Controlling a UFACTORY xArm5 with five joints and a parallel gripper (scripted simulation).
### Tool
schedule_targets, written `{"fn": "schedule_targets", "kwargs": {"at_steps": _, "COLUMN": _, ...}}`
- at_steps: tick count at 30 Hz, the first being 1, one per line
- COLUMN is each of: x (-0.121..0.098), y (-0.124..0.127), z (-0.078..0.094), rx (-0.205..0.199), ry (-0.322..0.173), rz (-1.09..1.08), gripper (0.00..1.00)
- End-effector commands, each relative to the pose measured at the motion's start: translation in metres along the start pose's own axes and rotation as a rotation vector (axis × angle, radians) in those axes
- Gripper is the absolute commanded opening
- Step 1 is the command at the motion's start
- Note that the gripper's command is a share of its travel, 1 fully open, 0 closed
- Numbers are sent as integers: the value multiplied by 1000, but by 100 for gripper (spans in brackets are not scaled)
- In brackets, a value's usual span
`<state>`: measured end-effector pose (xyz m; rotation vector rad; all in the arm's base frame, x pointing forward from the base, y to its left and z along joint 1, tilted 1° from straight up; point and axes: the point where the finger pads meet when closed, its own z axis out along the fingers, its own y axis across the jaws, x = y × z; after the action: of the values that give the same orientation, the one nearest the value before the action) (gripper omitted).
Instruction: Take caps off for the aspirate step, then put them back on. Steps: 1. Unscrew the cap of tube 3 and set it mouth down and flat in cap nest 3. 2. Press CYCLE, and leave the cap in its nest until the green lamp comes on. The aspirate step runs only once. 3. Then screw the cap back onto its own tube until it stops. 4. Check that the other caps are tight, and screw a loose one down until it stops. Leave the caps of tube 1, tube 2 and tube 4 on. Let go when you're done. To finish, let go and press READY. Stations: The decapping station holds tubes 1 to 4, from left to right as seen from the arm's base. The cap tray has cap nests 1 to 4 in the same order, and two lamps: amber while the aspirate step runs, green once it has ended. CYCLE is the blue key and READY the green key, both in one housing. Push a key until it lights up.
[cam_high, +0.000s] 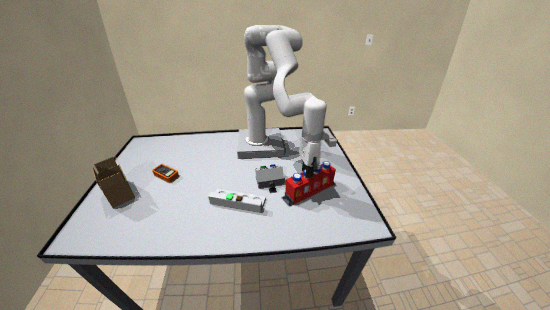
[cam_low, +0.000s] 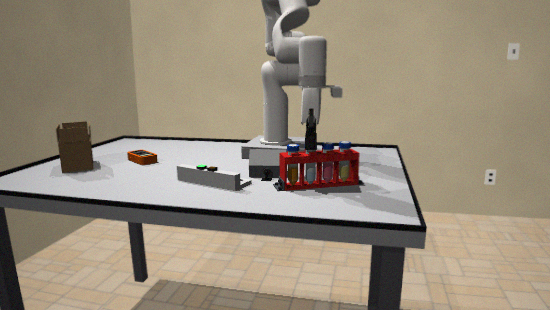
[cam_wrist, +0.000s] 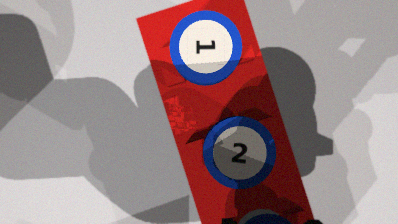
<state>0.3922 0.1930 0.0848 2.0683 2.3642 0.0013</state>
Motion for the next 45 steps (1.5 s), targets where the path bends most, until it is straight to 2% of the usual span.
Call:
{"fn": "schedule_targets", "kwargs": {"at_steps": 1, "x": 0, "y": 1, "z": -1, "rx": -1, "ry": 13, "rz": 195, "gripper": 0}}
{"fn": "schedule_targets", "kwargs": {"at_steps": 6, "x": 0, "y": 1, "z": -1, "rx": 1, "ry": 14, "rz": 445, "gripper": 0}}
{"fn": "schedule_targets", "kwargs": {"at_steps": 13, "x": 0, "y": 1, "z": -1, "rx": 1, "ry": 14, "rz": 466, "gripper": 0}}
{"fn": "schedule_targets", "kwargs": {"at_steps": 14, "x": 0, "y": 1, "z": -1, "rx": 1, "ry": 14, "rz": 466, "gripper": 46}}
{"fn": "schedule_targets", "kwargs": {"at_steps": 26, "x": 0, "y": 1, "z": -1, "rx": 1, "ry": 14, "rz": 466, "gripper": 46}}
{"fn": "schedule_targets", "kwargs": {"at_steps": 30, "x": 0, "y": 1, "z": -1, "rx": -2, "ry": 13, "rz": 156, "gripper": 46}}
{"fn": "schedule_targets", "kwargs": {"at_steps": 34, "x": 0, "y": 1, "z": -1, "rx": -2, "ry": 13, "rz": 77, "gripper": 46}}
{"fn": "schedule_targets", "kwargs": {"at_steps": 36, "x": 0, "y": 1, "z": -1, "rx": -3, "ry": 13, "rz": -104, "gripper": 46}}
{"fn": "schedule_targets", "kwargs": {"at_steps": 45, "x": 0, "y": 1, "z": -1, "rx": -6, "ry": 12, "rz": -522, "gripper": 46}}
